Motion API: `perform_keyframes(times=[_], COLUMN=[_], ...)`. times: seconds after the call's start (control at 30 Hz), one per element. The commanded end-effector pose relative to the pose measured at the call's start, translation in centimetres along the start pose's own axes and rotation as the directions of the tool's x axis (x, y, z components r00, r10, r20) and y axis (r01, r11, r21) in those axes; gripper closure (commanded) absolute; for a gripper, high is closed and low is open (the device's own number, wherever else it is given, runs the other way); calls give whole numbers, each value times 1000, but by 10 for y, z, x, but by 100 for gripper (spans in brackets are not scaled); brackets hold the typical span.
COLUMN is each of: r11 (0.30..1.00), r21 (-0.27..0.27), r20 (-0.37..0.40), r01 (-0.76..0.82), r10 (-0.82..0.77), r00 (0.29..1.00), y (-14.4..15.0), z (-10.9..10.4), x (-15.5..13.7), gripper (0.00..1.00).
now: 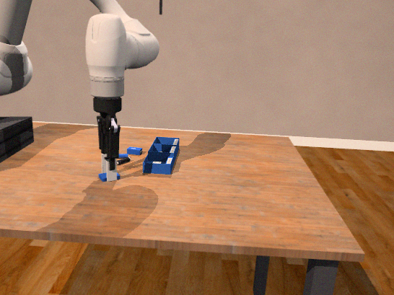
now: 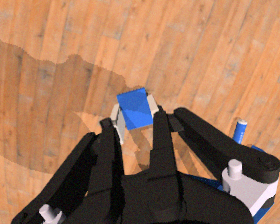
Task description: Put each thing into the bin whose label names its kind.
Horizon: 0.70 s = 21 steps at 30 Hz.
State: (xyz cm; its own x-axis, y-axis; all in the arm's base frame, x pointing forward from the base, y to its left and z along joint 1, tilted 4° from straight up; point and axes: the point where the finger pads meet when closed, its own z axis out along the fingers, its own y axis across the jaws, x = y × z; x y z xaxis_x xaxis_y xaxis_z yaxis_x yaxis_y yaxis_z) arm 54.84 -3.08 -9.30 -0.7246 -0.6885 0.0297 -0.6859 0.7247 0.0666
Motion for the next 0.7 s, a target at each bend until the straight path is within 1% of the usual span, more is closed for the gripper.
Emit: perform_keyframes(times=[0.0, 0.07, 0.33, 0.4, 0.67], r11=[1000, 1000, 1000, 1000, 1000], r21=[0, 0, 0, 0, 0], r20=[0, 0, 0, 0, 0], r01=[0, 0, 0, 0, 0], r10=[0, 0, 0, 0, 0], r00=[1000, 1000, 1000, 1000, 1000], y=[0, 0, 0, 0, 0], z=[0, 0, -27, -27, -53], x=[0, 0, 0, 0, 0], gripper=[79, 79, 79, 79, 79])
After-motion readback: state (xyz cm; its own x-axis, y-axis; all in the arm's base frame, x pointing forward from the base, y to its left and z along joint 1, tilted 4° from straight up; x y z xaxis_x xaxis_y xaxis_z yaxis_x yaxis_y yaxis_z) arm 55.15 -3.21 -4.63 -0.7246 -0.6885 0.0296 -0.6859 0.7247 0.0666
